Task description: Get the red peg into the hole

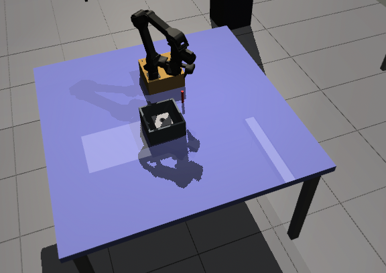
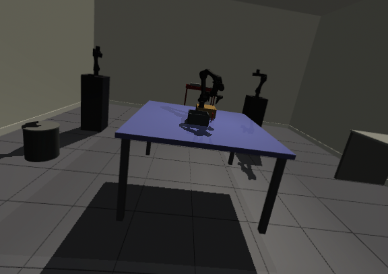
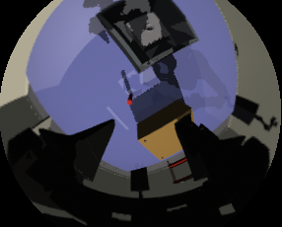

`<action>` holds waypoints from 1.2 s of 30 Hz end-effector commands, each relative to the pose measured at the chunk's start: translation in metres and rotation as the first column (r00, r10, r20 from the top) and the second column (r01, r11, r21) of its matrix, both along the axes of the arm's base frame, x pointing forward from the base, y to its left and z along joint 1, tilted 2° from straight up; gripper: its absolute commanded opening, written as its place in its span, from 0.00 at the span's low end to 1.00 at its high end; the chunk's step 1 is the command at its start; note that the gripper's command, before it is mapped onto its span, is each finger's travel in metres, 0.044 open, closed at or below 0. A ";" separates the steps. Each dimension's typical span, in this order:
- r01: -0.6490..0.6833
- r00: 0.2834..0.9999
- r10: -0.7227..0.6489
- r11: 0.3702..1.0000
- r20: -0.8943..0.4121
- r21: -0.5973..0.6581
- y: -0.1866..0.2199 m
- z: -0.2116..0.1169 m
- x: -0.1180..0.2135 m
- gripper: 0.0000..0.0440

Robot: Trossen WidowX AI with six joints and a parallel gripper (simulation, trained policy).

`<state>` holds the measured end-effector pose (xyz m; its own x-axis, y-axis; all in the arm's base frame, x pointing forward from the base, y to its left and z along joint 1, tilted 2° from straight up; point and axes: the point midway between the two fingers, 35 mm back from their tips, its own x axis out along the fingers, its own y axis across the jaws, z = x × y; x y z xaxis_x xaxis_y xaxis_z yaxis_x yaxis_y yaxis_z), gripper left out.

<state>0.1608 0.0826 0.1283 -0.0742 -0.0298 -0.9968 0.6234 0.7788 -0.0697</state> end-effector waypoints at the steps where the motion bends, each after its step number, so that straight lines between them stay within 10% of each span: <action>1: 0.026 0.999 -0.028 0.999 -0.040 -0.039 0.001 -0.011 -0.001 1.00; 36: 0.080 0.995 -0.090 0.982 -0.052 -0.170 0.027 -0.125 0.023 1.00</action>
